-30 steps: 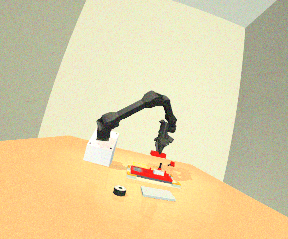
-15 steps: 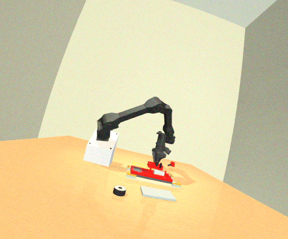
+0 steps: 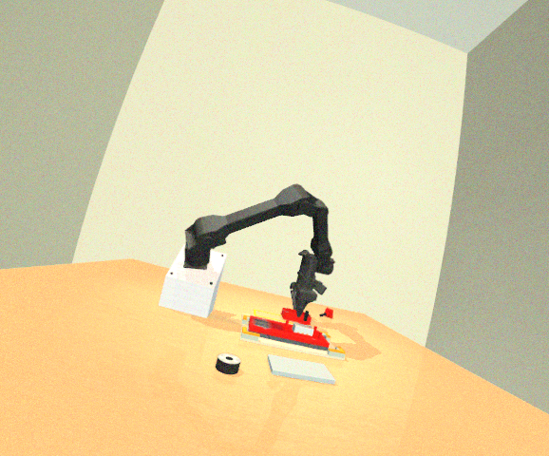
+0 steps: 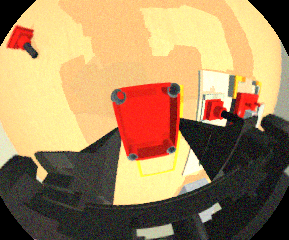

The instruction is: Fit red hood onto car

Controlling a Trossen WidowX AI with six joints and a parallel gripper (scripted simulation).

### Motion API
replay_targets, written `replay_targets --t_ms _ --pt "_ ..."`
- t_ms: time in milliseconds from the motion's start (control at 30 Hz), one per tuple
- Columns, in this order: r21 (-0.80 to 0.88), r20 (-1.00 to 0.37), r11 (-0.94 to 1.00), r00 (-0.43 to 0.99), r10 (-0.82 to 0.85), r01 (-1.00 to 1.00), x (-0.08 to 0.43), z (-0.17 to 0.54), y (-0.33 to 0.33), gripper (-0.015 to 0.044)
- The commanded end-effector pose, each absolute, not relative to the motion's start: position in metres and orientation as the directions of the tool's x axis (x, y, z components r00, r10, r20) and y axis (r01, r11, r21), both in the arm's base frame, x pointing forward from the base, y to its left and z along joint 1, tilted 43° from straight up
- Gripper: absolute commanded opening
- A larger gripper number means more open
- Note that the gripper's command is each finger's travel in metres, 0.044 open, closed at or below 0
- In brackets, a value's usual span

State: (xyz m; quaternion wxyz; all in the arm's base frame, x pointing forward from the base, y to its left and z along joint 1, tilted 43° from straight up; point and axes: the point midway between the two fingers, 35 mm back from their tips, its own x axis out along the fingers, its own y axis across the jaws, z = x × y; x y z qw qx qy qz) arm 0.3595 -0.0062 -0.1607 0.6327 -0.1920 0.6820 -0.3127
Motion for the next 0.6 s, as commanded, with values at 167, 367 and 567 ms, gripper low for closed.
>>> replay_targets --t_ms 167,367,567 --pt "-0.669 -0.743 0.731 -0.125 -0.657 0.136 0.362 -0.151 0.003 0.044" --pt "-0.671 -0.741 0.729 -0.12 -0.66 0.133 0.369 -0.104 0.046 0.044" --pt "-0.673 -0.74 0.729 -0.109 -0.664 0.123 0.369 -0.108 0.046 0.044"
